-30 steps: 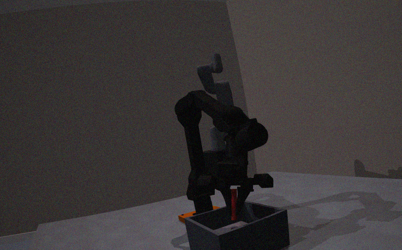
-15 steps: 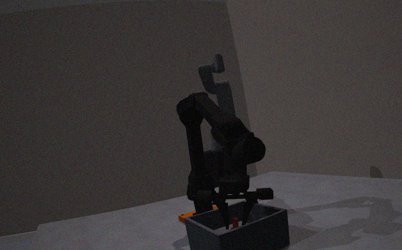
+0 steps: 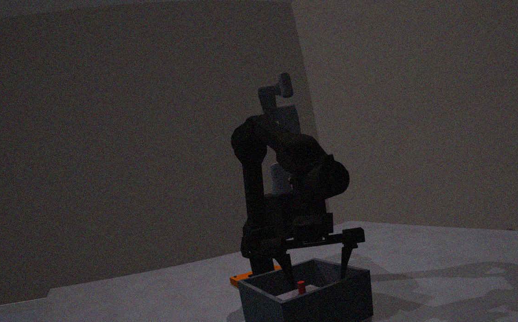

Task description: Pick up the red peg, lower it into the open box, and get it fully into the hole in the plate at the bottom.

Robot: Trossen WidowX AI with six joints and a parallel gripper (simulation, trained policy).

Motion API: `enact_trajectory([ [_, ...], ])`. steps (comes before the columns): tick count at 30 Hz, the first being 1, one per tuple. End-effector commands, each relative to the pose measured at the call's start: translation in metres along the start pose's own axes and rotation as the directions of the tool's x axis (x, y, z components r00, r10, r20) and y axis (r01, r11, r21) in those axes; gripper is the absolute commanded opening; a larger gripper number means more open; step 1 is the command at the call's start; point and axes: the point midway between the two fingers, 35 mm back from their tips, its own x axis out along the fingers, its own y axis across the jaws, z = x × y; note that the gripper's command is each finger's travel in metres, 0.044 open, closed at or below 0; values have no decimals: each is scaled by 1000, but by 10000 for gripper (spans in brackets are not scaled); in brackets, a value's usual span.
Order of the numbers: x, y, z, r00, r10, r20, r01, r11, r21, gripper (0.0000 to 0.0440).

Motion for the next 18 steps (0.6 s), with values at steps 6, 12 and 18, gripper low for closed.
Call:
enact_trajectory([
  [6, -20, 42, 24, 992, 126, 17, -126, 992, -29, 440],
  [12, -29, 56, 31, 986, 165, 26, -164, 986, -41, 440],
  [18, -29, 56, 31, 986, 166, 27, -165, 985, -42, 440],
])
